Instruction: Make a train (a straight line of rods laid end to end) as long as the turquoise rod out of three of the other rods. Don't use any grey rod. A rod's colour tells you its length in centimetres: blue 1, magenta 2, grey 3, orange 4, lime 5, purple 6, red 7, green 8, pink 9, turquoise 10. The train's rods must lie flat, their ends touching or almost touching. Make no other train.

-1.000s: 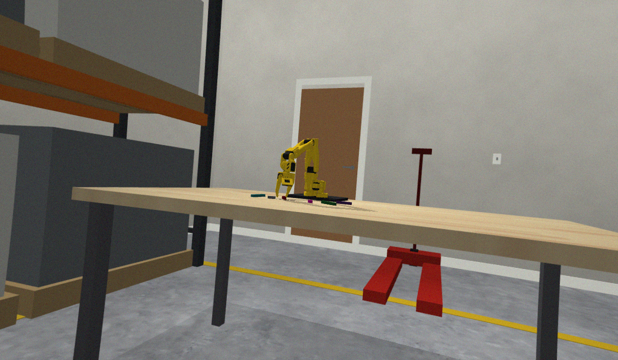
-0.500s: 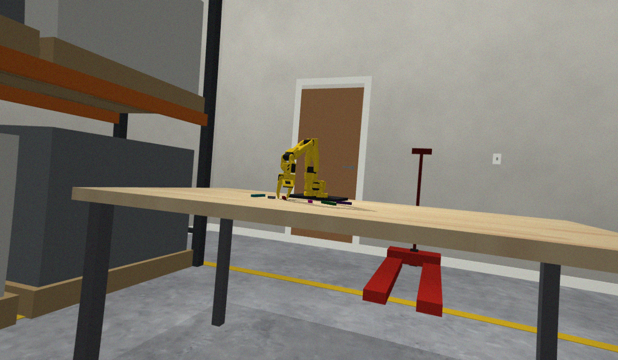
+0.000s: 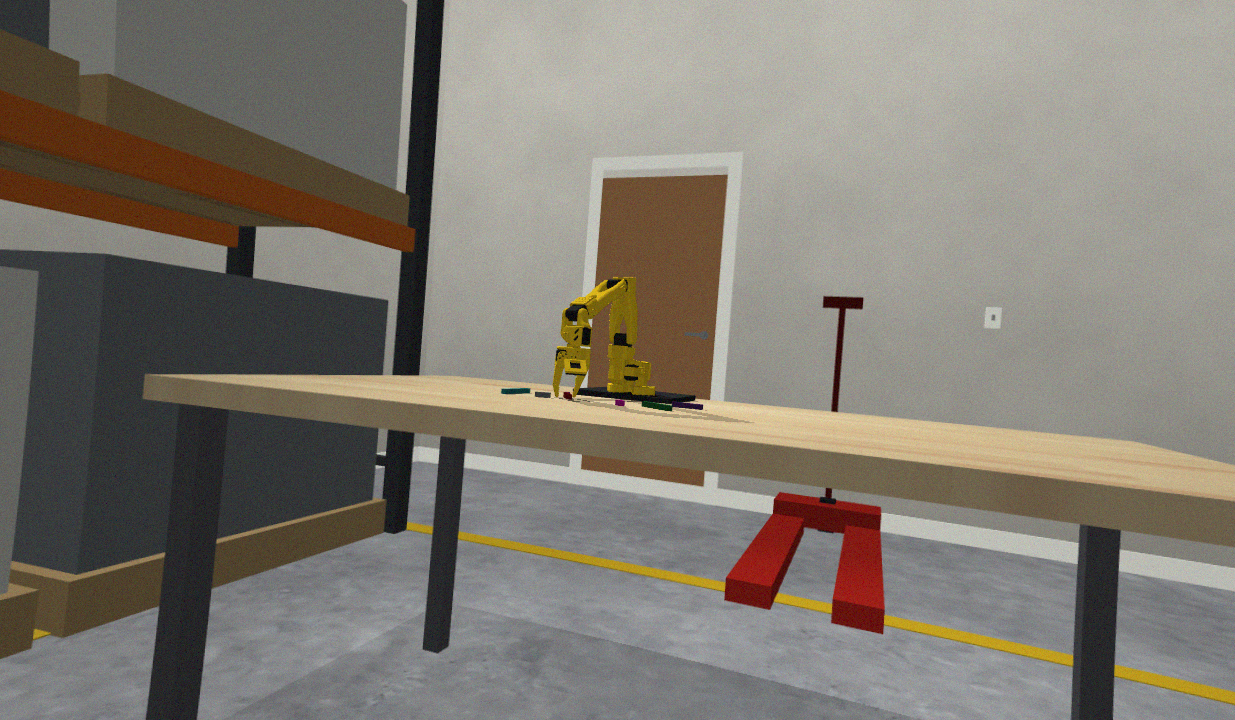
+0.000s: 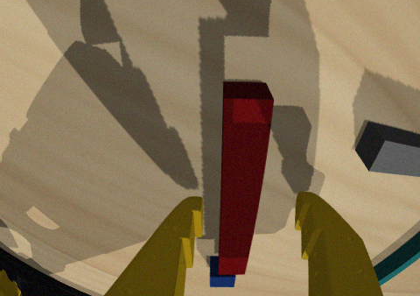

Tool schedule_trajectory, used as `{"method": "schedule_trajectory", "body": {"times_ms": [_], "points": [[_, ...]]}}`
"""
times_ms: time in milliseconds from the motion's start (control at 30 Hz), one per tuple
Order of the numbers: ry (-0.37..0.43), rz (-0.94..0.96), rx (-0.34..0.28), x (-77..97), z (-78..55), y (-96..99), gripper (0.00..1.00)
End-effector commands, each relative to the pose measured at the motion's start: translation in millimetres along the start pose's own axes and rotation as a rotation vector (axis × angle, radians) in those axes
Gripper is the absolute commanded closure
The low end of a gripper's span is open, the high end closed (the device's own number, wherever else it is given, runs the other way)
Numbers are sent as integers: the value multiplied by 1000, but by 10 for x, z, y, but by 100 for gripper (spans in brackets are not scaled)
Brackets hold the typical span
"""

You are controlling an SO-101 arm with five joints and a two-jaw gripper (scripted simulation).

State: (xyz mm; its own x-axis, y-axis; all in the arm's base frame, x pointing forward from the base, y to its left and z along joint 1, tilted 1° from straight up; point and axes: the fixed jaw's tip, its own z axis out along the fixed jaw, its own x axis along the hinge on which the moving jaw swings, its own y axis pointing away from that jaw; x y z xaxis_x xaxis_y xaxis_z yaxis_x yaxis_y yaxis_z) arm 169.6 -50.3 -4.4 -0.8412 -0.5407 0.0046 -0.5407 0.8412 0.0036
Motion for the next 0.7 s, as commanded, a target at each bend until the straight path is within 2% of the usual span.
{"method": "schedule_trajectory", "body": {"times_ms": [0, 667], "points": [[15, -1, -20, 29, 44, 34, 84], [15, -1, -20, 29, 44, 34, 95]]}}
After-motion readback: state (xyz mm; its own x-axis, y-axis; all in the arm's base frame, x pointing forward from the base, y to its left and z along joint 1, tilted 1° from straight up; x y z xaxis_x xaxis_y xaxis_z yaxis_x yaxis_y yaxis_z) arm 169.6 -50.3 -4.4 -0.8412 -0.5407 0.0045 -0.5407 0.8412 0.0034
